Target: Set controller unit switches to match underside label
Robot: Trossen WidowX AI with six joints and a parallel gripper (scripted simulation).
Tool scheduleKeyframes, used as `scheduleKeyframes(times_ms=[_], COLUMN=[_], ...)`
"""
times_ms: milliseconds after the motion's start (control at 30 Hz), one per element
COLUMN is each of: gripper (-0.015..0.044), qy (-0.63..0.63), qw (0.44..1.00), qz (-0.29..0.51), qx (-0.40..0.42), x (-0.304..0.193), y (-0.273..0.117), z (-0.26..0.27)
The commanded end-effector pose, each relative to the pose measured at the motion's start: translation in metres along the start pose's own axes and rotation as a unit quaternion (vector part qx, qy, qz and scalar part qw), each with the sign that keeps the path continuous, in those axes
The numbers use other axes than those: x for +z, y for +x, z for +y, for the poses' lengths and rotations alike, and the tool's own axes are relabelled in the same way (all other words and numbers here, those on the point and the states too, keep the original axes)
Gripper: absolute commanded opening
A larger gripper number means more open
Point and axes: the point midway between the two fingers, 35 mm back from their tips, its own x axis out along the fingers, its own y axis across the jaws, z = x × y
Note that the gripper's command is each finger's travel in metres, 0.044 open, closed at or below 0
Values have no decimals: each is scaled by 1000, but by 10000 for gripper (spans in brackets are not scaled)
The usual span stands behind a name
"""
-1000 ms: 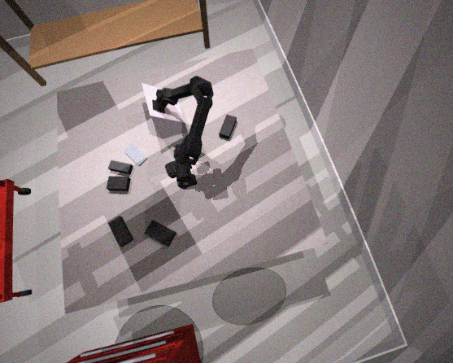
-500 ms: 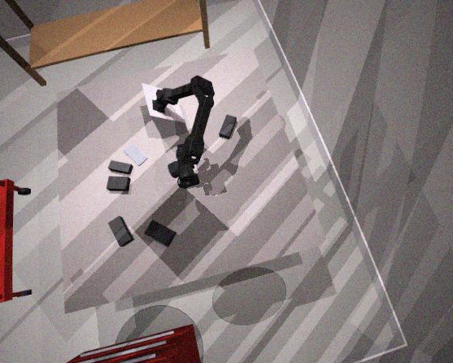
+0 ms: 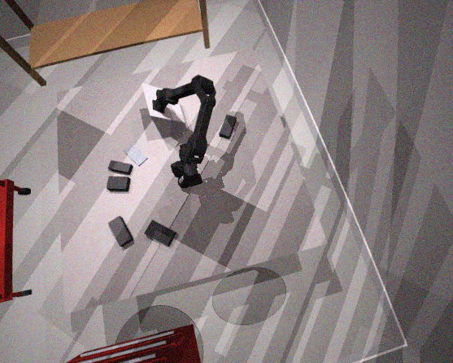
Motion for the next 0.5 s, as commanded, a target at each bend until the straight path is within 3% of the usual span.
scheduleKeyframes(times_ms=[0, 467], gripper=[338, 338], qy=[2, 2], qw=[1000, 1000], qz=[1, 1], qx=[-5, -5], x=[-3, -12], y=[6, 11], z=[-2, -2])
